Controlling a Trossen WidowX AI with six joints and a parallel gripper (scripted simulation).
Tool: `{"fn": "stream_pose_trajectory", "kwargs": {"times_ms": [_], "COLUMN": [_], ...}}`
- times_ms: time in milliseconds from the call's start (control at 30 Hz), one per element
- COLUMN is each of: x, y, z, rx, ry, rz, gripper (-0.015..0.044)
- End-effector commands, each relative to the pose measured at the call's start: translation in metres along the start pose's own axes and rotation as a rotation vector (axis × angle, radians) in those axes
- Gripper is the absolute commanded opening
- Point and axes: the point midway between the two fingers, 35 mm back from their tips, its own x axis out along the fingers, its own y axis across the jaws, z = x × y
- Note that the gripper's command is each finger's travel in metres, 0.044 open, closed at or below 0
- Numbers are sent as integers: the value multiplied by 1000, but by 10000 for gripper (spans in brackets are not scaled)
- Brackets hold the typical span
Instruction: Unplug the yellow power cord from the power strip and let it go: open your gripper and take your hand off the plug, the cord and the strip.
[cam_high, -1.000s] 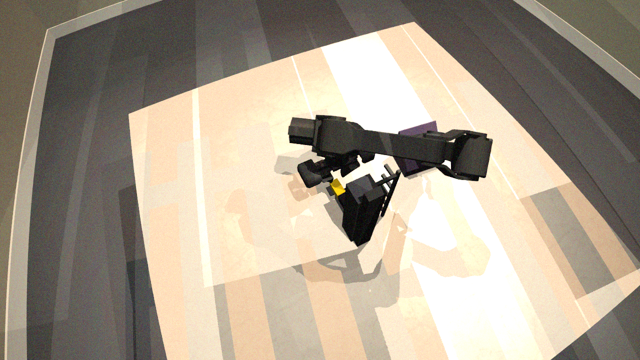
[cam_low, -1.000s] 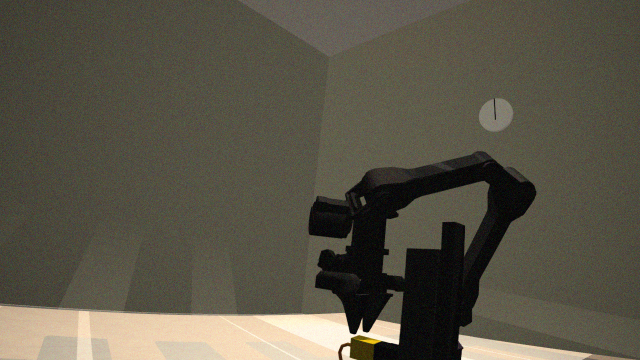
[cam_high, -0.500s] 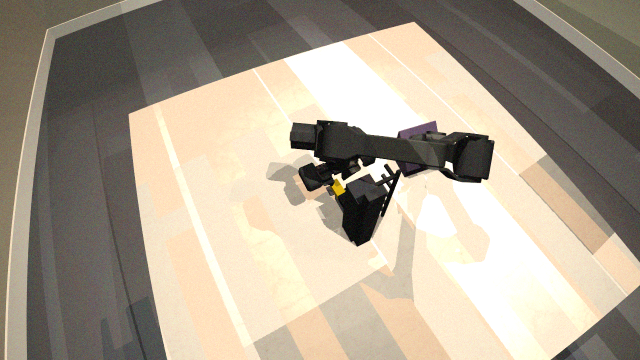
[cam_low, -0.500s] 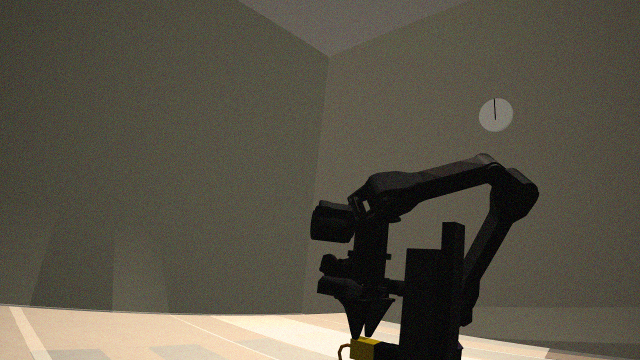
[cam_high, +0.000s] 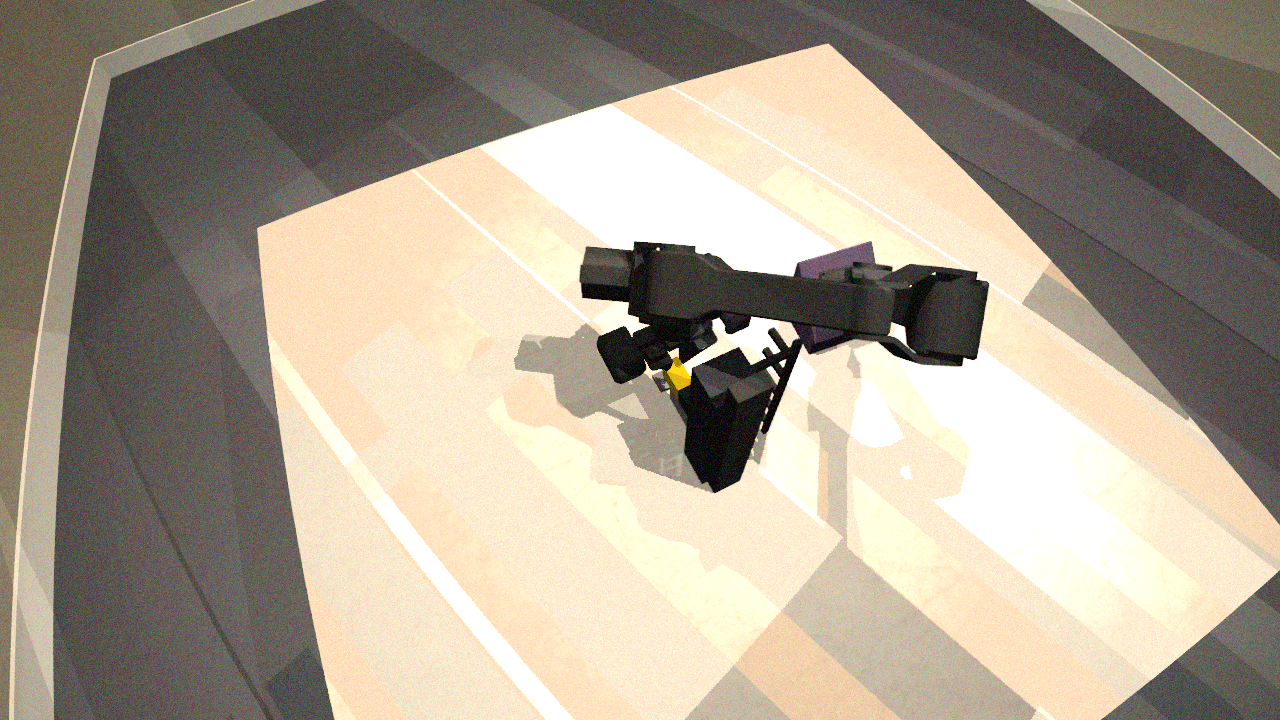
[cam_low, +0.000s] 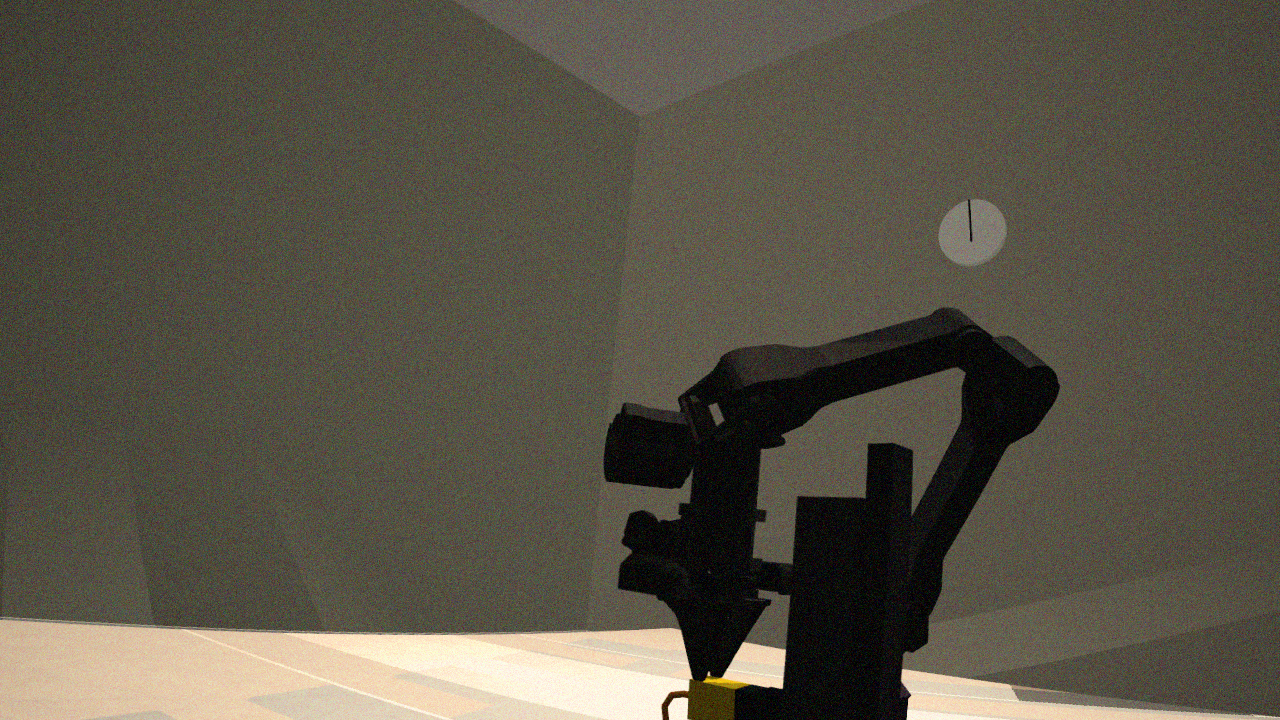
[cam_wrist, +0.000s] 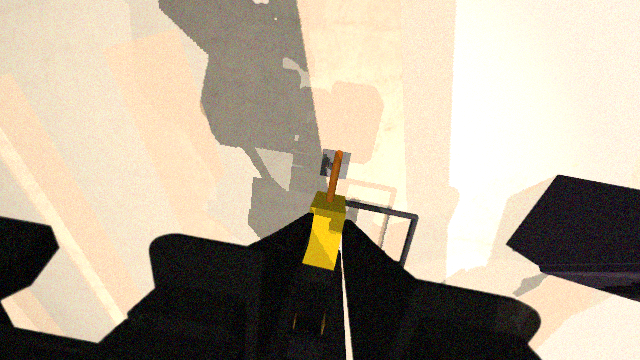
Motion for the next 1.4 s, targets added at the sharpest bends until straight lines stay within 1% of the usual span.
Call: {"fn": "stream_pose_trajectory", "kwargs": {"times_ms": [0, 367, 633, 1367], "x": [0, 0, 0, -2], "y": [0, 0, 0, 2], "z": [0, 0, 4, 39], "rx": [0, 0, 0, 3], "ry": [1, 1, 0, -2], "rz": [-1, -1, -1, -1], "gripper": [73, 0, 0, 0]}}
